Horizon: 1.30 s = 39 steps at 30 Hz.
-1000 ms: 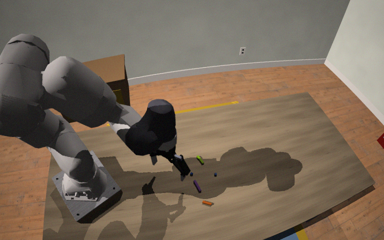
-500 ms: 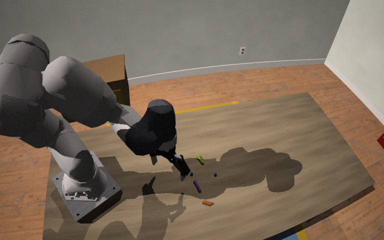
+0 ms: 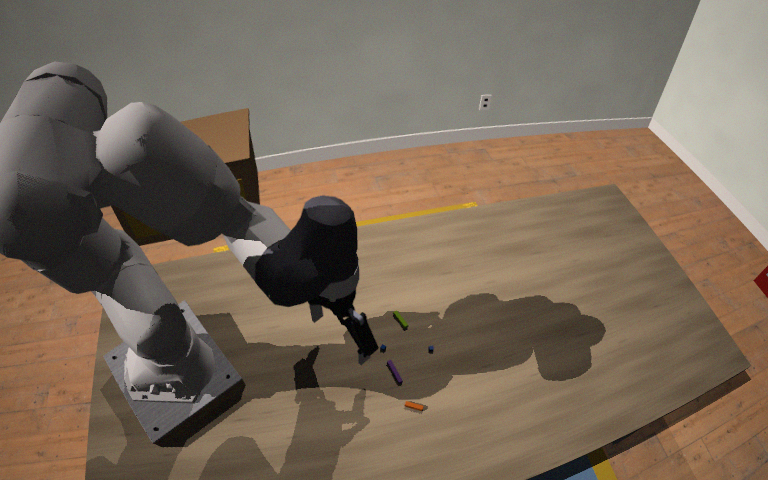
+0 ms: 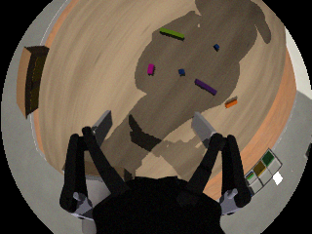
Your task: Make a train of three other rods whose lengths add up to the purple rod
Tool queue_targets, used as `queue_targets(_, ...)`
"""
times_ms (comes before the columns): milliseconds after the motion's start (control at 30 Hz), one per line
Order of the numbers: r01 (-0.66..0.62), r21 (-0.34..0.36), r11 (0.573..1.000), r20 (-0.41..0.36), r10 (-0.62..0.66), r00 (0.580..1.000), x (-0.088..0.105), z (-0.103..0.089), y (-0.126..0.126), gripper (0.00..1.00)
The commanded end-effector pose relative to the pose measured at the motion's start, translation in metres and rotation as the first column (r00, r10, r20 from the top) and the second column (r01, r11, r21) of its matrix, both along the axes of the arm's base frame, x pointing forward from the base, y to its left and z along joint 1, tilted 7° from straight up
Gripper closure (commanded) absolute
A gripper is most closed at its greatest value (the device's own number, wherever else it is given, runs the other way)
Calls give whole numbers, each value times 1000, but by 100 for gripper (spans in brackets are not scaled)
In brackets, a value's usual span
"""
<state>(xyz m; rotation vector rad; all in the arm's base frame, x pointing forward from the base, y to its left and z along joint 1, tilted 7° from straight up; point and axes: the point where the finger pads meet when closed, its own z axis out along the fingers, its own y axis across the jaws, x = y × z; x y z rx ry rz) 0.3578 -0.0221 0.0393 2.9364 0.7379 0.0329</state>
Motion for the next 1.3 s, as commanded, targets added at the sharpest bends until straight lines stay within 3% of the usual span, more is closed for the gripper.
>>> queue_targets(0,134,-5,991,24,-134,991,2,0,1,0)
queue_targets(567,390,17,921,51,-390,919,10,1,6,0)
queue_targets(1067,611,46,790,70,-613,787,17,0,12,0)
queue_targets(1133,611,46,790,70,-613,787,17,0,12,0)
queue_targets(1267,678,57,733,75,-680,729,20,0,15,0)
